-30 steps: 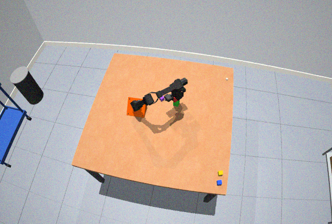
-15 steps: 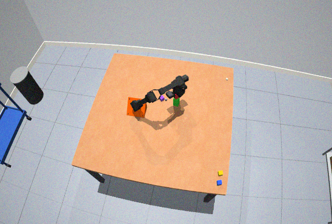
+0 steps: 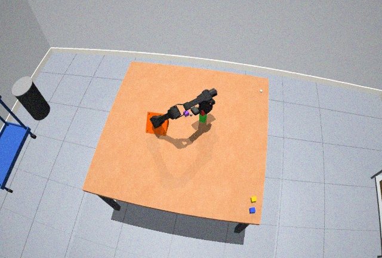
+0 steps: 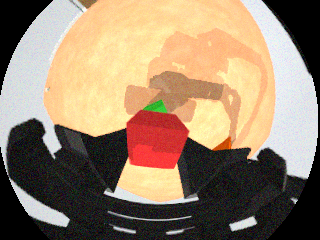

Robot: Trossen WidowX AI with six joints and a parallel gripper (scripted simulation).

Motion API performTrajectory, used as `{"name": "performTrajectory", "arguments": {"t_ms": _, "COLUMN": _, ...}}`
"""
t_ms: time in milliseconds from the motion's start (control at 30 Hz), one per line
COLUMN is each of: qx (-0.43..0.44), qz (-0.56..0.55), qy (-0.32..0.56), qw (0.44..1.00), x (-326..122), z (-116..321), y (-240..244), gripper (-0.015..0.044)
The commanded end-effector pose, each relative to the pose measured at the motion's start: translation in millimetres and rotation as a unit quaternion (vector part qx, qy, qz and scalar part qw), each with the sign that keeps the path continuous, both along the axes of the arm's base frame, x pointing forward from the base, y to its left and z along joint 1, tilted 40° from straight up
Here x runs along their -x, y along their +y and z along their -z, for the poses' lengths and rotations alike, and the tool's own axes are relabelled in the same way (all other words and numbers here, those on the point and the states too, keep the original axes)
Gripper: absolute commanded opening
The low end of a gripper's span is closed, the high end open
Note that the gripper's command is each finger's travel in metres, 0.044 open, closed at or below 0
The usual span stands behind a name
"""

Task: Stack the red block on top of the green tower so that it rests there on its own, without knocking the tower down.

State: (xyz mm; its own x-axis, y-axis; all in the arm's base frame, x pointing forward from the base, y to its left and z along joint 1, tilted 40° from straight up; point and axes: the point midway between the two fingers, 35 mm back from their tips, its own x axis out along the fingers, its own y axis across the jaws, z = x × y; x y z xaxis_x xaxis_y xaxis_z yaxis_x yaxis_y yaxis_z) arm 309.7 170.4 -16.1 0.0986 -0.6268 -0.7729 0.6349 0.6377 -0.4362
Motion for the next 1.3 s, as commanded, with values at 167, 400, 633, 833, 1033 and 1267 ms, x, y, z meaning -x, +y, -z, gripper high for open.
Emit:
{"name": "performTrajectory", "arguments": {"t_ms": 167, "qx": 0.001, "qz": -0.003, "qy": -0.001, "qw": 1.000, "x": -0.4, "z": 0.7, "y": -0.4, "gripper": 0.0000}}
{"name": "performTrajectory", "arguments": {"t_ms": 400, "qx": 0.001, "qz": -0.003, "qy": -0.001, "qw": 1.000, "x": -0.5, "z": 1.0, "y": -0.7, "gripper": 0.0000}}
{"name": "performTrajectory", "arguments": {"t_ms": 633, "qx": 0.001, "qz": -0.003, "qy": -0.001, "qw": 1.000, "x": -0.3, "z": -2.0, "y": 1.9, "gripper": 0.0000}}
{"name": "performTrajectory", "arguments": {"t_ms": 833, "qx": 0.000, "qz": -0.001, "qy": 0.000, "qw": 1.000, "x": -0.1, "z": 0.6, "y": -0.3, "gripper": 0.0131}}
{"name": "performTrajectory", "arguments": {"t_ms": 1033, "qx": 0.000, "qz": -0.001, "qy": 0.000, "qw": 1.000, "x": -0.1, "z": 0.6, "y": -0.3, "gripper": 0.0289}}
{"name": "performTrajectory", "arguments": {"t_ms": 1267, "qx": 0.000, "qz": -0.001, "qy": 0.000, "qw": 1.000, "x": -0.1, "z": 0.6, "y": -0.3, "gripper": 0.0440}}
